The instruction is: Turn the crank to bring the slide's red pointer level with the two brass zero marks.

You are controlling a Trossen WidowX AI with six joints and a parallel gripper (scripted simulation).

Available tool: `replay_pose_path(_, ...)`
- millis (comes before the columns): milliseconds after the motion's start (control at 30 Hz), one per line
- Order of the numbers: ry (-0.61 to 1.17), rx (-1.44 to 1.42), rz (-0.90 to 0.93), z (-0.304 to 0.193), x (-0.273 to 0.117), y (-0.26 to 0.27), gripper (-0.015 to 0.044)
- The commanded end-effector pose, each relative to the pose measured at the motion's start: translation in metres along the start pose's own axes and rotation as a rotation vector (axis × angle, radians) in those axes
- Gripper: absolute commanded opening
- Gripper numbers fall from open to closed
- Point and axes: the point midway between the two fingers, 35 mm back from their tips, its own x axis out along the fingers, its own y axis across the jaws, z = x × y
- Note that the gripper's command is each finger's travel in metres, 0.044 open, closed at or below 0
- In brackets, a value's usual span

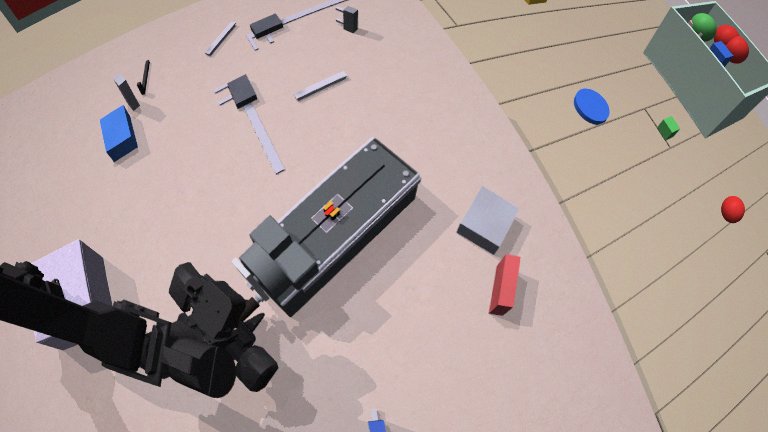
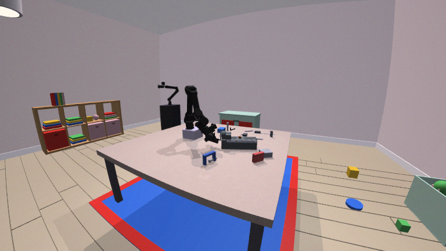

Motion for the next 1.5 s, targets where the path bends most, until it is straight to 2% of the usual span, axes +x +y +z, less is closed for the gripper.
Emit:
replay_pose_path(0, 0.000, -0.003, 0.007, -0.002, 0.000, 0.002, 0.0020)
replay_pose_path(100, 0.000, -0.003, 0.007, -0.002, 0.000, 0.002, 0.0000)
replay_pose_path(1467, 0.000, -0.003, 0.006, 0.005, -0.004, -0.009, 0.0000)
